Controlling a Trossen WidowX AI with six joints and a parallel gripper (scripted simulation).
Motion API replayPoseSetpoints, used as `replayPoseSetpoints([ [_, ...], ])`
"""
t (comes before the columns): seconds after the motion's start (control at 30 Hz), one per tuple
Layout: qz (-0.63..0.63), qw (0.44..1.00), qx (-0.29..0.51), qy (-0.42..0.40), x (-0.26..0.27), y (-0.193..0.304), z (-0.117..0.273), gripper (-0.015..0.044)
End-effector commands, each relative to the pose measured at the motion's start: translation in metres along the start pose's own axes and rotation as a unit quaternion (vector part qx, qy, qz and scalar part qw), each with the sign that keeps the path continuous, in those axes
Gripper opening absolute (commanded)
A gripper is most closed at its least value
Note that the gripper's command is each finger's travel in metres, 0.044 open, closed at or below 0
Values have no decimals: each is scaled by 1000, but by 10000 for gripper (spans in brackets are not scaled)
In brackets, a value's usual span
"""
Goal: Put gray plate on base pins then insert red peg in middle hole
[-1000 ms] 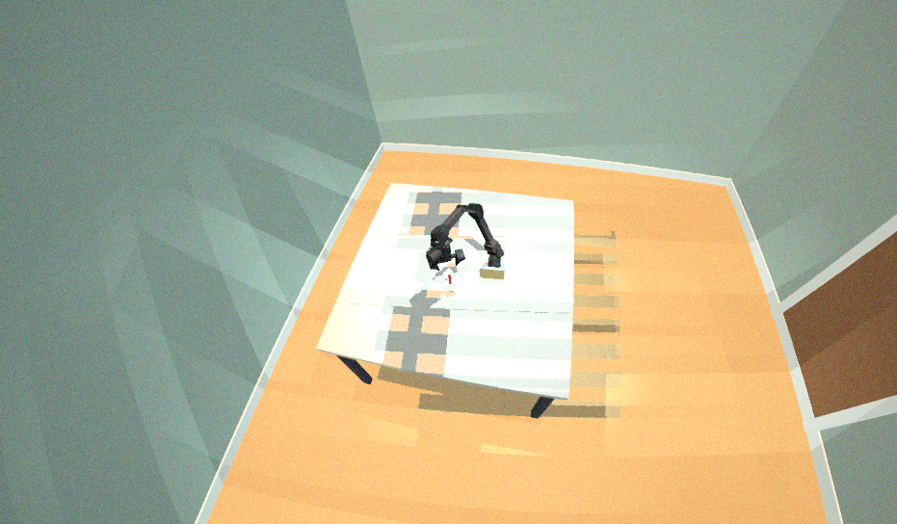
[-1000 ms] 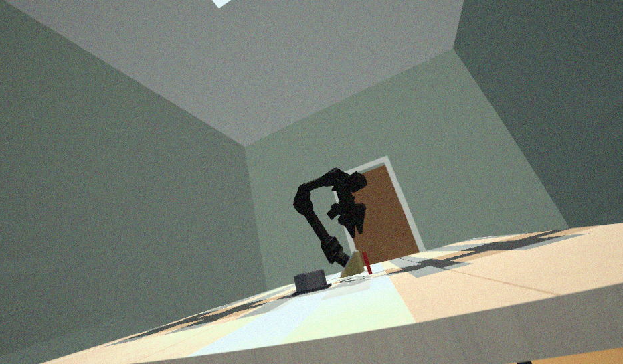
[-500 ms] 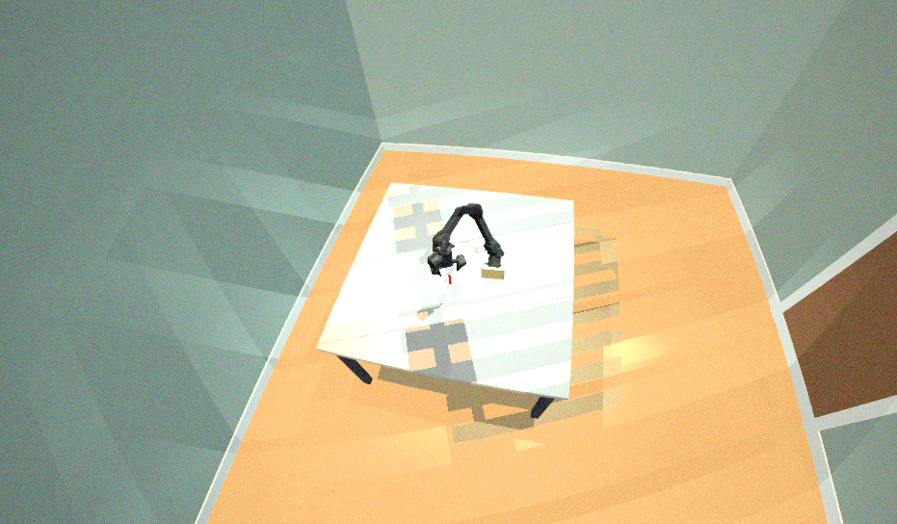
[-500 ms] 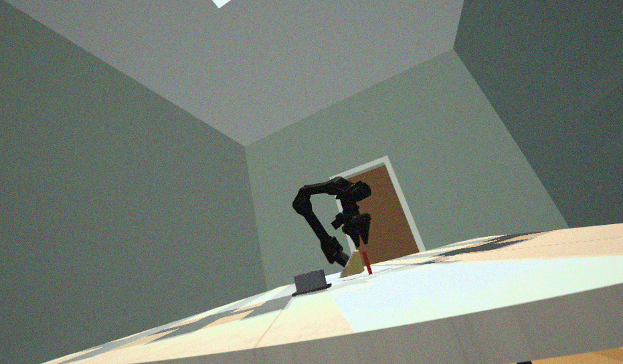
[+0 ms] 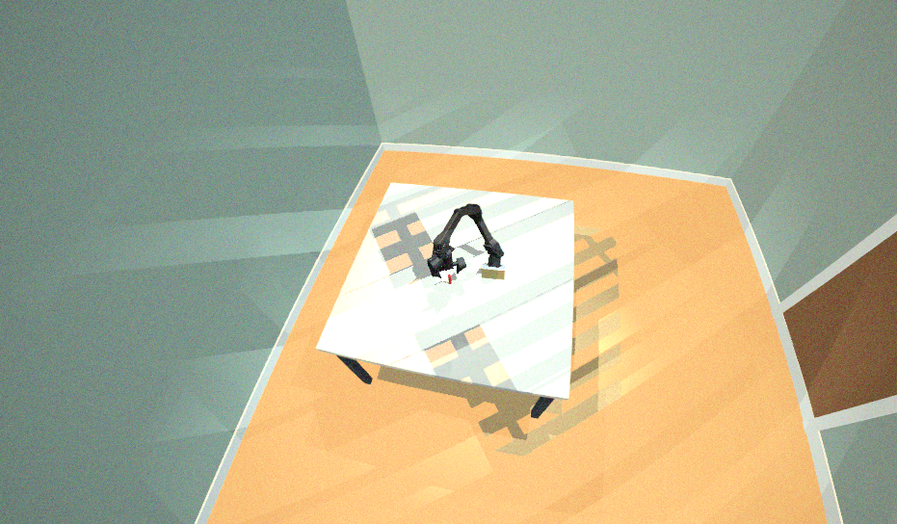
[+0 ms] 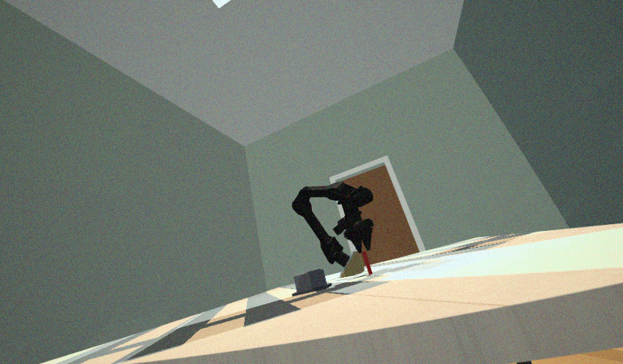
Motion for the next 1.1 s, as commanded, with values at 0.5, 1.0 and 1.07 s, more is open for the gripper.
replayPoseSetpoints([
  [0.5,1,1000,-3,1,-1,-1,-33,440],
  [1.0,1,1000,-3,1,-1,-1,-38,177],
  [1.07,1,1000,-3,1,-1,-1,-38,125],
])
Point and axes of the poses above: the point midway between the two fingers, 35 mm back from their tips, its own z axis back along the fingers, its own x axis across the jaws, y = z × x, the point moved 9 cm from there along z, back along the fingers, and after that the axes turned 12 degrees about -z, right-handed, at the moved point
